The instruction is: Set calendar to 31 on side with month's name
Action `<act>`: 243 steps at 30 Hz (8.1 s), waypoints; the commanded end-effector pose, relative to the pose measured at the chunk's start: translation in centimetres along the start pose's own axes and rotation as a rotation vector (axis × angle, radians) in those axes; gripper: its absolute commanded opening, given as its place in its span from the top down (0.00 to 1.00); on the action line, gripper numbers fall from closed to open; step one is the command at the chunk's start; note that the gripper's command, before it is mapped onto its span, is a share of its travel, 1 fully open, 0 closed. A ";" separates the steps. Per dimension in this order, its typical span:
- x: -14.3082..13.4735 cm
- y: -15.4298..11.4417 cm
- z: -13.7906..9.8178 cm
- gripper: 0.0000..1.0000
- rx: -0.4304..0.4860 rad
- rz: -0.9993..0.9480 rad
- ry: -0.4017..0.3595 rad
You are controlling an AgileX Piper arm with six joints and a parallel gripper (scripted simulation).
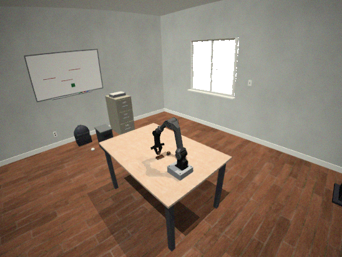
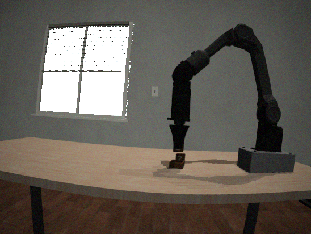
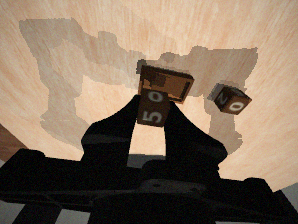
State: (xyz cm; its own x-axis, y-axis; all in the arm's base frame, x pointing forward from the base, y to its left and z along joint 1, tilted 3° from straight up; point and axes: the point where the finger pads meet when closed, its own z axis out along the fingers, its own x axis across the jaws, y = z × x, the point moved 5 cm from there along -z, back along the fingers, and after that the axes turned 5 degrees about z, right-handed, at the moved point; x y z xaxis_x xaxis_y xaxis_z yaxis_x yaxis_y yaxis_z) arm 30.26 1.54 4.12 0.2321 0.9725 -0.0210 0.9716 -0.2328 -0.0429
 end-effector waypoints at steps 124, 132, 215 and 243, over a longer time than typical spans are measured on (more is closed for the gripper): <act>0.0 0.1 4.0 0.45 -0.002 0.000 0.000; 0.0 0.1 4.0 0.40 -0.002 0.000 0.000; -10.1 1.3 -3.2 0.00 0.000 1.269 0.000; -12.4 1.1 -2.9 0.40 -0.001 1.570 0.002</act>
State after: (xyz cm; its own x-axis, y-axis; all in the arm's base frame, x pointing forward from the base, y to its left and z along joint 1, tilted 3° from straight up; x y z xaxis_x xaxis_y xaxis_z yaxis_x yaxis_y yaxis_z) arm 28.62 -10.79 7.29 0.9717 -0.2327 -0.0402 -0.2320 -0.9725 0.0203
